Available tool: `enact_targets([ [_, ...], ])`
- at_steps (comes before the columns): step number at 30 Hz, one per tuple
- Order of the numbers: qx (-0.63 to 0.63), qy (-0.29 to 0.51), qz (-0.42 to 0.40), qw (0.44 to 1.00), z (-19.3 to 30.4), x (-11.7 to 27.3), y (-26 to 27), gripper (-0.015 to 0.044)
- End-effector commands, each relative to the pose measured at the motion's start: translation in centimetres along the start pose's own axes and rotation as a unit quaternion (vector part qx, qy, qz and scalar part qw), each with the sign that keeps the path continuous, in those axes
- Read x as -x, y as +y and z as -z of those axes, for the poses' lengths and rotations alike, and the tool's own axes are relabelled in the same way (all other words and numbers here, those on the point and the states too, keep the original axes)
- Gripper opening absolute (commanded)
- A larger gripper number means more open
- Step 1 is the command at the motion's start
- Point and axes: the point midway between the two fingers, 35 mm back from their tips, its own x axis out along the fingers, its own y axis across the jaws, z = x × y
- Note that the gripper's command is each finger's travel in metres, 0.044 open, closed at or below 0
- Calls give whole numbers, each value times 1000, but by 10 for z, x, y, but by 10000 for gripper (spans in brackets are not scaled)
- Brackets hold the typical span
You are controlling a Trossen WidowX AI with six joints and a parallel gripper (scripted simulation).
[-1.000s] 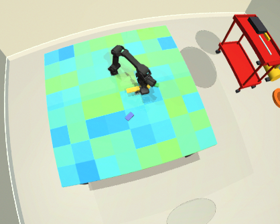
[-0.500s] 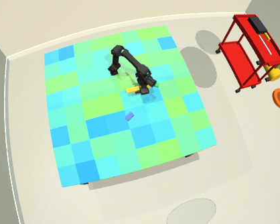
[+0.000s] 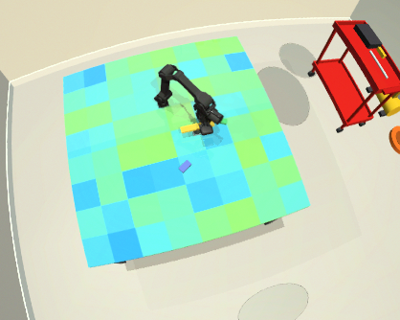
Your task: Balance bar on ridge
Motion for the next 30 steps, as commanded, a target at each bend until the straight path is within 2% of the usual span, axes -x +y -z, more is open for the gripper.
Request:
enact_targets([
  [1,-1,-1,-1,1000,0,-1,0,0],
  [30,-1,-1,-1,1000,-1,-4,1,0],
])
